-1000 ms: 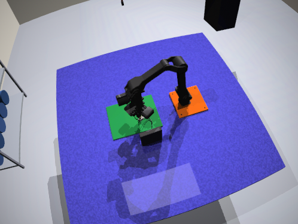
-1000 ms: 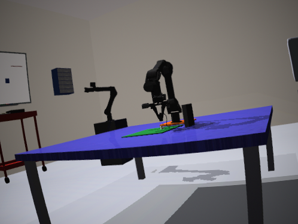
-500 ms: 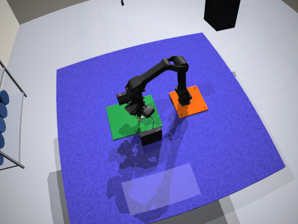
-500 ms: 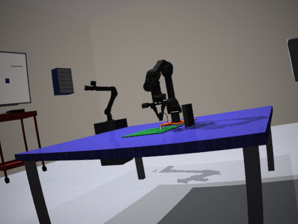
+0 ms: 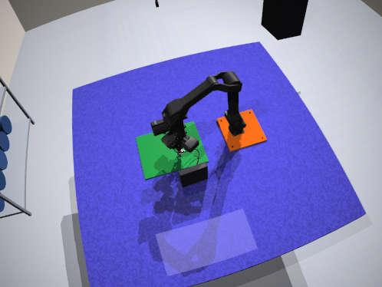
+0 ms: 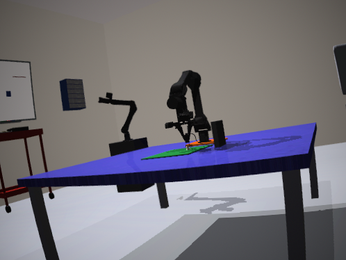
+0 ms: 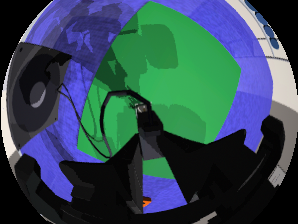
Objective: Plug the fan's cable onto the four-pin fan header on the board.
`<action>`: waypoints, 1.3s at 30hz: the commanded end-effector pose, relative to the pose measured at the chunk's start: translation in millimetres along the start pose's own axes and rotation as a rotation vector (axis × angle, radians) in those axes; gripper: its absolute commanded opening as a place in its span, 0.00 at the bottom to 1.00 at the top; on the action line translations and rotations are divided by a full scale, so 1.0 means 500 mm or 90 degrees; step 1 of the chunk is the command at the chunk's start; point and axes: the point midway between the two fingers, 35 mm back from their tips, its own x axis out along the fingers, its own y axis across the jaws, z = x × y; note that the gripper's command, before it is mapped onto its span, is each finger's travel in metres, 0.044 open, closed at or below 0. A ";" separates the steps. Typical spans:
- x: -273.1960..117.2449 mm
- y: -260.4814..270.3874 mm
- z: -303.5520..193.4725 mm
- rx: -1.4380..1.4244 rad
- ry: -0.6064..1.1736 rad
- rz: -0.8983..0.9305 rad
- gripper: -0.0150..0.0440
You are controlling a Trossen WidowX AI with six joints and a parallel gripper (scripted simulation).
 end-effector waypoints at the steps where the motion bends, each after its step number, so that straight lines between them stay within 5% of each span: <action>1: 0.014 -0.001 -0.002 -0.003 0.004 -0.002 0.25; 39: 0.021 -0.002 -0.001 0.001 0.004 -0.002 0.25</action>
